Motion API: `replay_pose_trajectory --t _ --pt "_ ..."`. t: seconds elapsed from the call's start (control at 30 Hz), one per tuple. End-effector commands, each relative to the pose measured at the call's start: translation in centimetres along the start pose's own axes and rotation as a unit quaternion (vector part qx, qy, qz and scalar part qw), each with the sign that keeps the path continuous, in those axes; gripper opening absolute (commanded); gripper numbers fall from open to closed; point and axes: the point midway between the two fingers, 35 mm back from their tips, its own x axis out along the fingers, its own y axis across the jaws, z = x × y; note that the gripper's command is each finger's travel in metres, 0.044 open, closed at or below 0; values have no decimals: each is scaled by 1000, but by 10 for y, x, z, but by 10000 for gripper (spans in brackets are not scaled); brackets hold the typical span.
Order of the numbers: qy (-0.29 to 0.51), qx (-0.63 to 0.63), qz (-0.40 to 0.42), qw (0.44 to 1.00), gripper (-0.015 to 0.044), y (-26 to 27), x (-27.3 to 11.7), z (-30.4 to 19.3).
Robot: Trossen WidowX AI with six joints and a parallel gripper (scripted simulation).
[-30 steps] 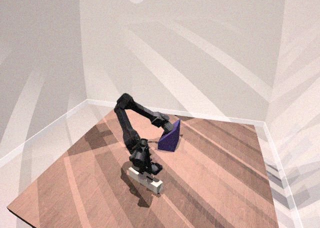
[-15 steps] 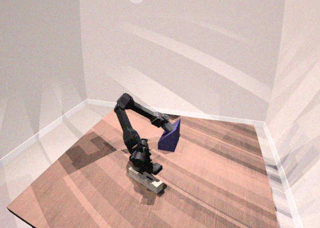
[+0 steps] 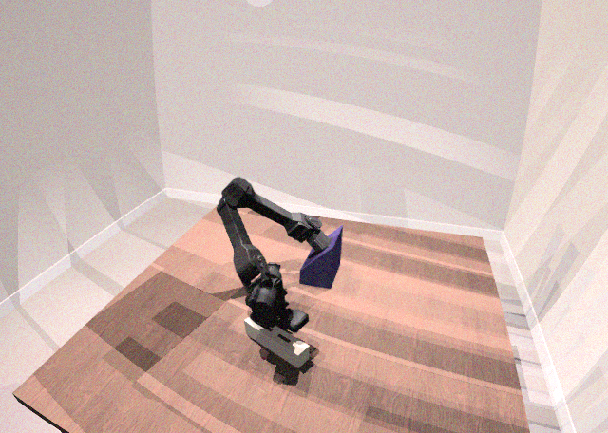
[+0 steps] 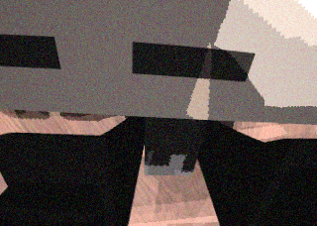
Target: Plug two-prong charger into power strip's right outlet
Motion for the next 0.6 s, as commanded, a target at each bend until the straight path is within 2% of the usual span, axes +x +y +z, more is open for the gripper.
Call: replay_pose_trajectory --t 0.0,0.57 --pt "-16 12 1 1000 0 0 -6 11" --pt "-16 12 1 1000 0 -1 -6 13"
